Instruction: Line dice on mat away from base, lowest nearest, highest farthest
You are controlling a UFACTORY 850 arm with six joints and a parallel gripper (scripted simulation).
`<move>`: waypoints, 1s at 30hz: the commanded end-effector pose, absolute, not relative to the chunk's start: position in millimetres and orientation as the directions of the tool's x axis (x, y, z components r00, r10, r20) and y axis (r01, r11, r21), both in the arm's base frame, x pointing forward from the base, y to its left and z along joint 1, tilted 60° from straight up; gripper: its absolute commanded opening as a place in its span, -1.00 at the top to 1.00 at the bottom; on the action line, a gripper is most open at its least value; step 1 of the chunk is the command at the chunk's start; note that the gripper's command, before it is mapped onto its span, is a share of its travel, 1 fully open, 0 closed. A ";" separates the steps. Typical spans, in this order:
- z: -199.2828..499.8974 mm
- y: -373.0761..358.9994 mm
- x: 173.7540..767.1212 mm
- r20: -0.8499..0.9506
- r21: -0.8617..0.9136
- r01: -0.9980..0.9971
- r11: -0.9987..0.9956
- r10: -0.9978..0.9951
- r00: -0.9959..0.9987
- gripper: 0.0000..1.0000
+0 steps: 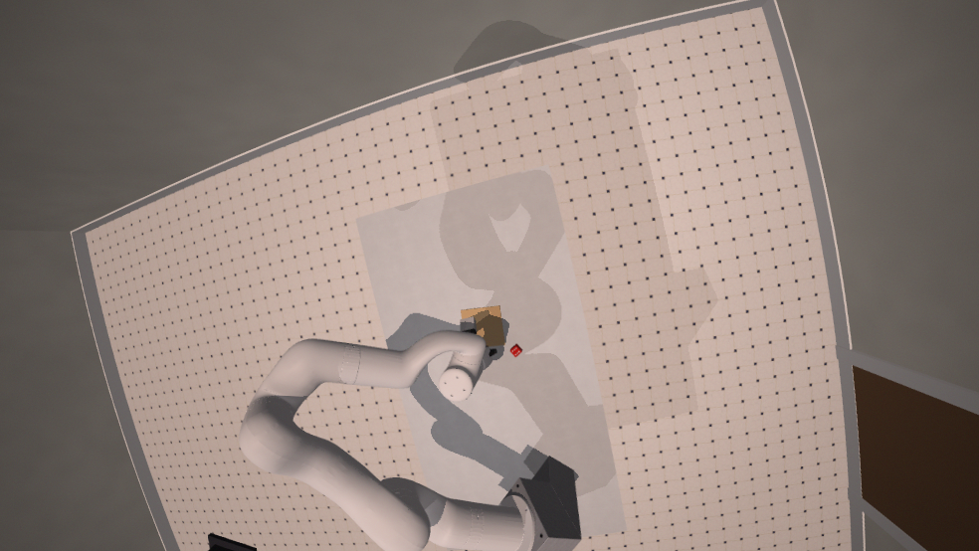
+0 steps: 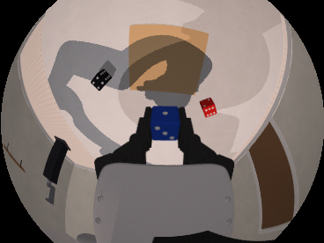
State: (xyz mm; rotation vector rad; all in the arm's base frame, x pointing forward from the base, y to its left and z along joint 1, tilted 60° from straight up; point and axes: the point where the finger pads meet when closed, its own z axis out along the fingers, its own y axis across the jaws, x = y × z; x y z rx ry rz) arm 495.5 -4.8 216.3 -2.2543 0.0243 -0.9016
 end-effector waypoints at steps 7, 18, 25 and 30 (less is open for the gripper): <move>215.3 -7.7 498.1 0.615 -0.604 0.249 -0.757 -0.245 0.749 0.47; 212.0 -3.8 502.1 0.615 -0.604 0.249 -0.757 -0.245 0.749 0.47; 199.8 10.6 516.7 0.615 -0.604 0.249 -0.757 -0.245 0.749 0.47; 190.0 22.3 528.6 0.615 -0.604 0.249 -0.757 -0.245 0.749 0.47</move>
